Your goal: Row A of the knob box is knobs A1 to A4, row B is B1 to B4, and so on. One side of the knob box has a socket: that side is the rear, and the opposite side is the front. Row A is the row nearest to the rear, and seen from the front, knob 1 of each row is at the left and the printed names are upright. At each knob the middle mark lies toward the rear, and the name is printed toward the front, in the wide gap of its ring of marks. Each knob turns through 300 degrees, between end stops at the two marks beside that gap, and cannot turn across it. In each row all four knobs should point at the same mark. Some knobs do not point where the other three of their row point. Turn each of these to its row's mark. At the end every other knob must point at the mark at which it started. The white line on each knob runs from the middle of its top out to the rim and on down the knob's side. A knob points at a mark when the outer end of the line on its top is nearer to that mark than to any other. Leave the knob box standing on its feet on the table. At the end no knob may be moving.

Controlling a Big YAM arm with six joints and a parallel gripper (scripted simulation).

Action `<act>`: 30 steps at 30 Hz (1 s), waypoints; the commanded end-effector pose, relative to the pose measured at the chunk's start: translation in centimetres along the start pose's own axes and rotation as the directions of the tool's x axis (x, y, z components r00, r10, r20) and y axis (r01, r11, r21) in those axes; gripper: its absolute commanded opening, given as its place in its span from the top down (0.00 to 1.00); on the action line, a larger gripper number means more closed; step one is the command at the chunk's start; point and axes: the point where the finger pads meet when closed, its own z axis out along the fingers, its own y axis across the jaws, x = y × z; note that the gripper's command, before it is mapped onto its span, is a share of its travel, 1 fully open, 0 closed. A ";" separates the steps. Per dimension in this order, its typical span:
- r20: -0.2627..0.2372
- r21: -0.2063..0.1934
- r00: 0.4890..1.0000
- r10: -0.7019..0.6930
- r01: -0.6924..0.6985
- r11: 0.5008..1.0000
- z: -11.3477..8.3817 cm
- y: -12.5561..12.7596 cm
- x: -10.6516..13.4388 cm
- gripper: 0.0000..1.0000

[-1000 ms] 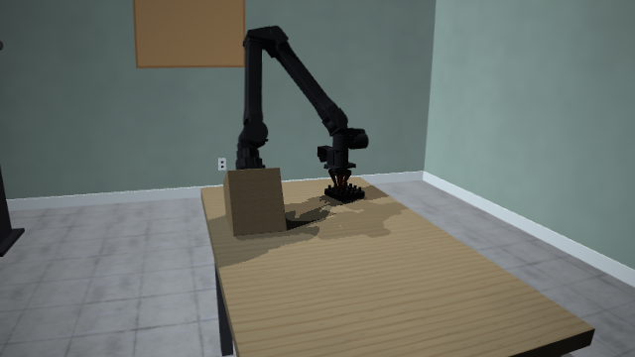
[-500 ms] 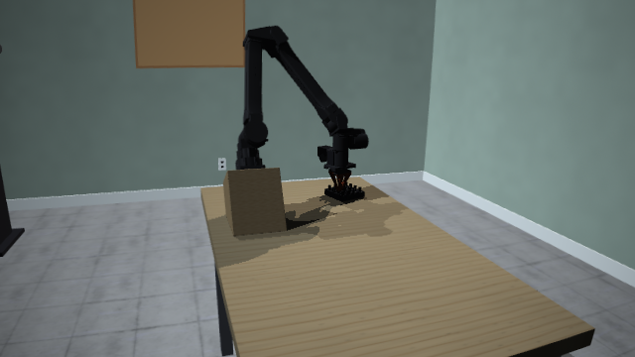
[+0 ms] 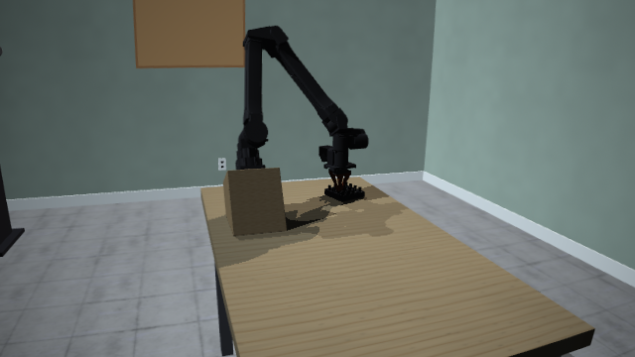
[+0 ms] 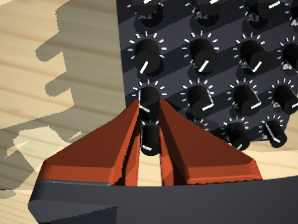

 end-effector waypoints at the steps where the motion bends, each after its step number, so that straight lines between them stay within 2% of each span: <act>1: 0.002 -0.004 0.998 0.062 -0.062 0.998 0.2 0.3 -0.1 0.92; 11: 0.001 -0.004 0.982 0.189 -0.189 0.982 0.1 0.3 -0.1 0.92; 21: 0.001 0.001 0.920 0.393 -0.393 0.920 0.1 0.1 -0.1 0.92; 23: 0.001 0.001 0.920 0.393 -0.393 0.920 0.1 0.1 -0.1 0.92; 30: 0.001 0.004 0.836 0.548 -0.548 0.836 0.1 0.1 -0.1 0.92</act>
